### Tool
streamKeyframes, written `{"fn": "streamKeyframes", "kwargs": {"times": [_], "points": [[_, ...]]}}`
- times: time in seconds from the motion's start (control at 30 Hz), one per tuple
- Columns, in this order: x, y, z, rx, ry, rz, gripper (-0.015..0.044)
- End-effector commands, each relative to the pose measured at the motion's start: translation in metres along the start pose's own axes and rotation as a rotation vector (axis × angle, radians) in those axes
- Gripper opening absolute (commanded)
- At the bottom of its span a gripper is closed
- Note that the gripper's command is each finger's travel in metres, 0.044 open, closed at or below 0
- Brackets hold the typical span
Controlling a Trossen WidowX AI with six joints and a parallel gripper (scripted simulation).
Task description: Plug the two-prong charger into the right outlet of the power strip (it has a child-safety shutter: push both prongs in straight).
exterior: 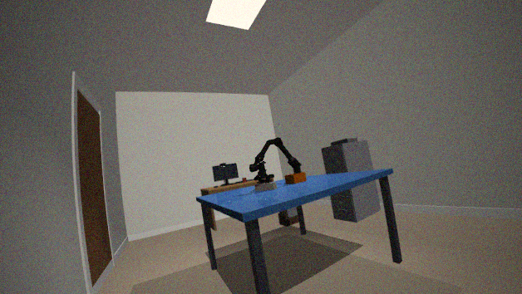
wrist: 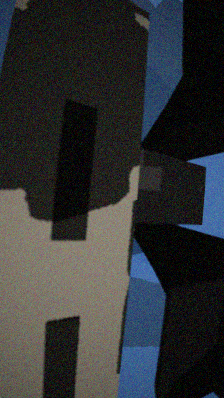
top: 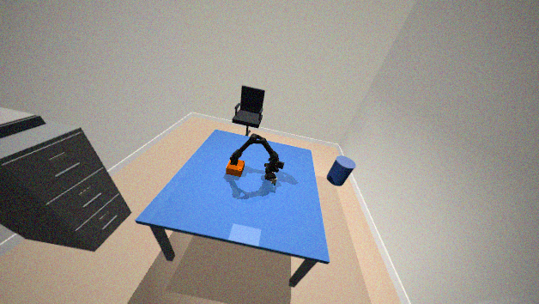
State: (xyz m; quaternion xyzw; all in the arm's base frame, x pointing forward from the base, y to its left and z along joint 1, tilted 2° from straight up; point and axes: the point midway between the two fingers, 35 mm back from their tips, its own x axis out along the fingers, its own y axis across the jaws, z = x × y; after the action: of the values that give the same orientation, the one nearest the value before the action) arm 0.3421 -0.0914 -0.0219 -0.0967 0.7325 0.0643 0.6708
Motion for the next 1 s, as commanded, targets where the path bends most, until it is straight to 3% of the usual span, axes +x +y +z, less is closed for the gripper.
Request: {"fn": "streamKeyframes", "kwargs": {"times": [0.0, 0.73, 0.97], "points": [[0.0000, -0.0004, 0.0076, -0.002, -0.029, -0.004, 0.0000], [0.0004, 0.0001, -0.0001, 0.000, 0.001, 0.000, 0.0000], [0.0004, 0.0001, -0.0001, 0.000, 0.001, 0.000, 0.0184]]}}
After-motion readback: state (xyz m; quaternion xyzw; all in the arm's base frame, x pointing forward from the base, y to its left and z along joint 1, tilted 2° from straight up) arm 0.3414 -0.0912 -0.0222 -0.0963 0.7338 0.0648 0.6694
